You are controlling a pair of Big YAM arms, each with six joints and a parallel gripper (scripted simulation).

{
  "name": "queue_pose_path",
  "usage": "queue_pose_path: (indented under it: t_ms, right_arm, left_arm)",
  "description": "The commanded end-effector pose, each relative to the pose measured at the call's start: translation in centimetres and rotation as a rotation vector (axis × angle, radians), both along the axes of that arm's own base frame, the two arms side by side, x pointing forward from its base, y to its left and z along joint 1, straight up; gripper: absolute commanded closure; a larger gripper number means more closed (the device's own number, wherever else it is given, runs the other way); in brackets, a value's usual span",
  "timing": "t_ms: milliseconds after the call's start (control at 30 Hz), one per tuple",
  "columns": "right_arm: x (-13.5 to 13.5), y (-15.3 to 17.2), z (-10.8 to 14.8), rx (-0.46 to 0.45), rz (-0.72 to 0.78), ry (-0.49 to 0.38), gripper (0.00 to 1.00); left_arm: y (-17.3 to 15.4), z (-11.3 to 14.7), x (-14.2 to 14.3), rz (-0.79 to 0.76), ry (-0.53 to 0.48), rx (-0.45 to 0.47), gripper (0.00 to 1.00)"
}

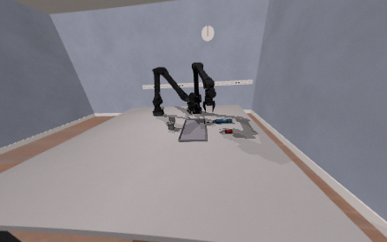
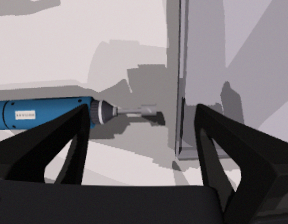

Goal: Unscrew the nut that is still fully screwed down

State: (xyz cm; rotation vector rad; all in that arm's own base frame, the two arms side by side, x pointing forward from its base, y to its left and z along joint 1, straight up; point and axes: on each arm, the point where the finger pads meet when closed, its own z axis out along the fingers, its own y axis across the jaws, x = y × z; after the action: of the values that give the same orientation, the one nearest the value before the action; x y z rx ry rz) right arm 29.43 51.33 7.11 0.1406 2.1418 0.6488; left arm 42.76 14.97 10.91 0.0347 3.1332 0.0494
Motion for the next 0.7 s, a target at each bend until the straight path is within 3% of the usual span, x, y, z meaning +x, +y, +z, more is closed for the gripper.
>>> queue_pose_path:
  t_ms: [0,67,233,333,667]
  right_arm:
    - [0.4,1.0,1.5,0.034,0.000,-0.012,0.00]
    - [0.4,1.0,1.5,0.034,0.000,-0.012,0.00]
    - [0.4,1.0,1.5,0.034,0.000,-0.012,0.00]
    - [0.4,1.0,1.5,0.034,0.000,-0.012,0.00]
    - [0.4,1.0,1.5,0.034,0.000,-0.012,0.00]
  left_arm:
    - [1.6,0.1,0.1,0.138,-0.029,0.004,0.35]
    - [2.0,-0.9,-0.3,0.187,-0.012,-0.003,0.35]
    - [1.9,1.0,0.7,0.165,-0.045,0.009,0.35]
    - [2.7,-1.2,-0.6,0.260,-0.015,-0.004,0.35]
    - [5.1,-1.8,-1.1,0.480,-0.031,-0.007,0.35]
